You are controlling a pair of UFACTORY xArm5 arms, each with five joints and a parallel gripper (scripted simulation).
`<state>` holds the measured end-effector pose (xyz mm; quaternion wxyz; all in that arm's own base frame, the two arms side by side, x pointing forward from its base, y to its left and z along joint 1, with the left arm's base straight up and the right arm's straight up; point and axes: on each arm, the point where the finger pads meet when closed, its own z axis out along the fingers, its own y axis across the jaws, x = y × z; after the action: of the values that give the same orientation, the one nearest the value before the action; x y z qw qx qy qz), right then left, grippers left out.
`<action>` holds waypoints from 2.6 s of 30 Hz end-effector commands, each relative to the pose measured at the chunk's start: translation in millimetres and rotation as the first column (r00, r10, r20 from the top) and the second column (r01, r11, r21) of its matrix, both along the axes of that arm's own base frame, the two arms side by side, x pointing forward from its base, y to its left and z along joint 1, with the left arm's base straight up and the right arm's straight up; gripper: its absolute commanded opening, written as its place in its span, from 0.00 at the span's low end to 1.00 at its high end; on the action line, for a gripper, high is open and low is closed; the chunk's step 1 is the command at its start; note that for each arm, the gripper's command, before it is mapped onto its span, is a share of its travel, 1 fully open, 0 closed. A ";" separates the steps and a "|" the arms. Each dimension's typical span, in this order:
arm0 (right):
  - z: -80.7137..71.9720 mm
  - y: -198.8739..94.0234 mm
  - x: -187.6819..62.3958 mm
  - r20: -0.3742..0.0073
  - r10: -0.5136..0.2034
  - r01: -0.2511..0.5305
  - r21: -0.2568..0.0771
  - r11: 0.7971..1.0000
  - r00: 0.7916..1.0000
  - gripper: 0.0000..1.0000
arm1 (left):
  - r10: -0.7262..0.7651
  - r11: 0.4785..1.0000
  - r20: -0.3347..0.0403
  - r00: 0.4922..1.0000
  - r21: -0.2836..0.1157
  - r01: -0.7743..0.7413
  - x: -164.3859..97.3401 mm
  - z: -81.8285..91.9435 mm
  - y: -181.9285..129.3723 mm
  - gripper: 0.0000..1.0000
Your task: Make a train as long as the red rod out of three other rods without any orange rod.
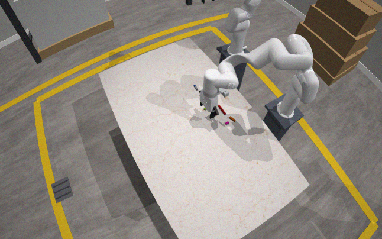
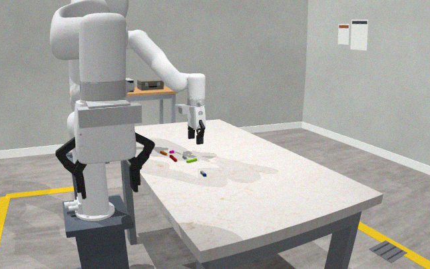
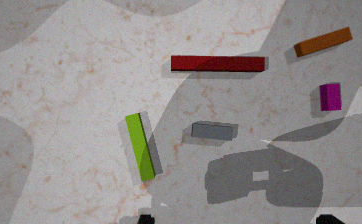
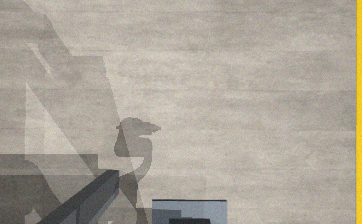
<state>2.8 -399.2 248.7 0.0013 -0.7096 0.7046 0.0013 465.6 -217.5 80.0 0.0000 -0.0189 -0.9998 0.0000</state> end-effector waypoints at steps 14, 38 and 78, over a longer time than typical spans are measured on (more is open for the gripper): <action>1.3 -0.8 0.0 0.000 0.000 0.000 -0.004 1.000 1.000 1.00 | 0.000 1.000 0.004 1.000 -0.002 0.000 1.2 1.7 -0.6 1.00; 1.3 -0.8 0.0 0.000 0.000 0.000 -0.004 1.000 1.000 1.00 | 0.000 1.000 0.004 1.000 -0.002 0.000 1.2 1.7 -0.6 1.00; 1.3 -0.8 0.0 0.000 0.000 0.000 -0.004 1.000 1.000 1.00 | -0.210 0.978 0.004 0.978 -0.001 0.210 -5.4 3.0 -0.7 1.00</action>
<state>2.8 -399.2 248.7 0.0013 -0.7096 0.7046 0.0013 463.6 -217.5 80.4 0.0002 -0.0508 -0.9987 -0.0001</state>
